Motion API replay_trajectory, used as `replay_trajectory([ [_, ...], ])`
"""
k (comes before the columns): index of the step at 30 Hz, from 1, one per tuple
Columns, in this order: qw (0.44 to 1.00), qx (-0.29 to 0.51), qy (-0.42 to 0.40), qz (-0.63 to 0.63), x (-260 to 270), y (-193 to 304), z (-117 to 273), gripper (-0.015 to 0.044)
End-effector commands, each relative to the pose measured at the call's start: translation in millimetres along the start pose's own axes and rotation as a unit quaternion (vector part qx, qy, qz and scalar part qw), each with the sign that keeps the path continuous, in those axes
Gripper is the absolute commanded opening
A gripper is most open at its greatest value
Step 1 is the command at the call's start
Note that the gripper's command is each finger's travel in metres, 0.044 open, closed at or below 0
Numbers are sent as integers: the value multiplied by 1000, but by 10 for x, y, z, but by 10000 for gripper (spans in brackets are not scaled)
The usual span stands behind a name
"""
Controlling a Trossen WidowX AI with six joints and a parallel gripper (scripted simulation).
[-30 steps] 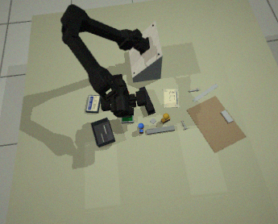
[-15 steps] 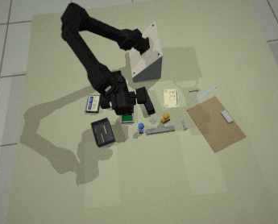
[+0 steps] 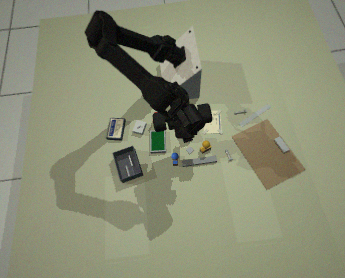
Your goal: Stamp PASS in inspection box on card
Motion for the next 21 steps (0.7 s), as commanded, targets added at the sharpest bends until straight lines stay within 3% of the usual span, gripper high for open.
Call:
replay_trajectory([
  [1,1000,6,-2,6,235,94,-29,0],
  [21,1000,9,17,23,1288,716,-123,0],
])
Point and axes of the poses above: the point midway between the two fingers, 35 mm back from their tips, its own z axis back along the fingers, its own x axis across the jaws, y = z × x, the point moved 6 cm from there along z, back along the fingers, and after that the axes turned 3 degrees about -z, right-handed, at the moved point
